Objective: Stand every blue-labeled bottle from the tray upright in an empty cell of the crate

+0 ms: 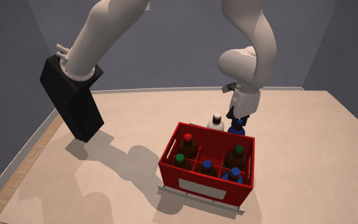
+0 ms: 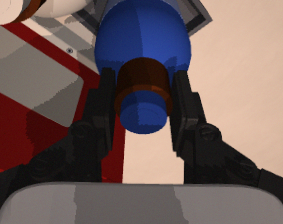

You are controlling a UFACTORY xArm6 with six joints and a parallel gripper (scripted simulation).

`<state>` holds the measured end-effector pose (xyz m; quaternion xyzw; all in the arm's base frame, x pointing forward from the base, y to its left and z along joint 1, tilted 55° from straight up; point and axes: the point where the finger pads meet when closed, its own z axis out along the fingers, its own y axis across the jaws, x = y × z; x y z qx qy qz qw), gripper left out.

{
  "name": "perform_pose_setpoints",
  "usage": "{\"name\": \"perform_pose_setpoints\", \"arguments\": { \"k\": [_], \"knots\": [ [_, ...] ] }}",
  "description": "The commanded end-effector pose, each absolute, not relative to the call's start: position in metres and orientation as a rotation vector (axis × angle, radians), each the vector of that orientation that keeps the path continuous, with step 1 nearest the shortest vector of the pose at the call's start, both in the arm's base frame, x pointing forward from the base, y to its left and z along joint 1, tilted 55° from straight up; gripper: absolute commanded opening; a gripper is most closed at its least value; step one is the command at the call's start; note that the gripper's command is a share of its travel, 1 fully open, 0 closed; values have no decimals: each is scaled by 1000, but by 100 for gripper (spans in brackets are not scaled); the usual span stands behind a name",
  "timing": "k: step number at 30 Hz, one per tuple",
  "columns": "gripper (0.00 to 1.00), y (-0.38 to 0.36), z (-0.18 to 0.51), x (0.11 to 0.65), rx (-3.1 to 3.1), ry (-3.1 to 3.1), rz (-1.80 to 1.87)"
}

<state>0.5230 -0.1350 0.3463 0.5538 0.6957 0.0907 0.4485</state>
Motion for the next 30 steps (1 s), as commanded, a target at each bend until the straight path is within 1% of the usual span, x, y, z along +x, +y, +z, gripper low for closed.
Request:
{"name": "perform_pose_setpoints", "arguments": {
  "k": [1, 30],
  "knots": [
    [0, -135, 348, 523, 1368, 1719, 226],
    [0, -125, 361, 507, 1368, 1719, 226]
  ]
}}
